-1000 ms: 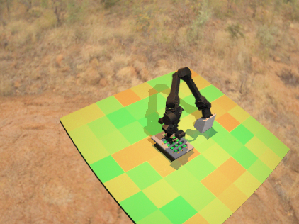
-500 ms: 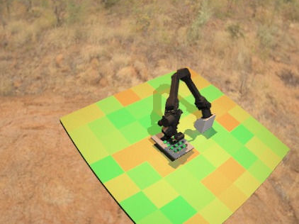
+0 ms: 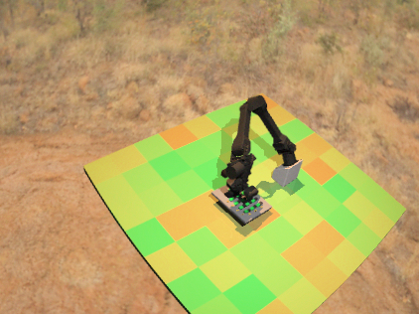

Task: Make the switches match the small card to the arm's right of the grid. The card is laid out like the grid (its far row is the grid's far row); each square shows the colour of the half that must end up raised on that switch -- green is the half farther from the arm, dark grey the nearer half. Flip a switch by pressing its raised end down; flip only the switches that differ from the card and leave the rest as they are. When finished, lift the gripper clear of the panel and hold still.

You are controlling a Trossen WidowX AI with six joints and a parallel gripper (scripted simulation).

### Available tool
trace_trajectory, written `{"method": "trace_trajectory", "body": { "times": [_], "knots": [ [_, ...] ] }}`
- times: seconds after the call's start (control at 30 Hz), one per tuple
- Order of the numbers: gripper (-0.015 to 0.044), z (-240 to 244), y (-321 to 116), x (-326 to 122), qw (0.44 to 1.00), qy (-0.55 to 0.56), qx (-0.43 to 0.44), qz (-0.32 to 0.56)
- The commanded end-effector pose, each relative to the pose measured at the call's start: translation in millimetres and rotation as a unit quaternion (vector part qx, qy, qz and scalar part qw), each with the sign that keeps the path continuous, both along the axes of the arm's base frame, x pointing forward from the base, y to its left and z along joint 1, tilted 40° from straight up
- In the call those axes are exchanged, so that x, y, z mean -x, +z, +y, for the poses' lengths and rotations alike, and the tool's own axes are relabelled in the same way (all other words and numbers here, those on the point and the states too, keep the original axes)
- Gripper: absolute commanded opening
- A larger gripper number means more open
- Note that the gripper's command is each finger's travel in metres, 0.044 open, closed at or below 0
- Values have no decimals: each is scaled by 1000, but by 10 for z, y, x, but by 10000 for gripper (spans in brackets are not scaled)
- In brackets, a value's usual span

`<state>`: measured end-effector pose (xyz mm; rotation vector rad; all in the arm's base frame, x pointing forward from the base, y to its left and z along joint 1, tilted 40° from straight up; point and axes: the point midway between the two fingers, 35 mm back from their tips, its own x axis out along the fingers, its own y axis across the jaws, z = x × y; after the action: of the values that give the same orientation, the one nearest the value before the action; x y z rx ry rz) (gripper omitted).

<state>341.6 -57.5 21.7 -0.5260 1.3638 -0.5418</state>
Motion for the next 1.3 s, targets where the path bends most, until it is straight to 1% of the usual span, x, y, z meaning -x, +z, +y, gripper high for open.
{"method": "trace_trajectory", "body": {
  "times": [0.0, 1.27],
  "knots": [
    [0, -8, 1, -1, 1000, 1, 3, 1],
    [0, -36, -32, -5, 1000, 1, 3, 1]
  ]
}}
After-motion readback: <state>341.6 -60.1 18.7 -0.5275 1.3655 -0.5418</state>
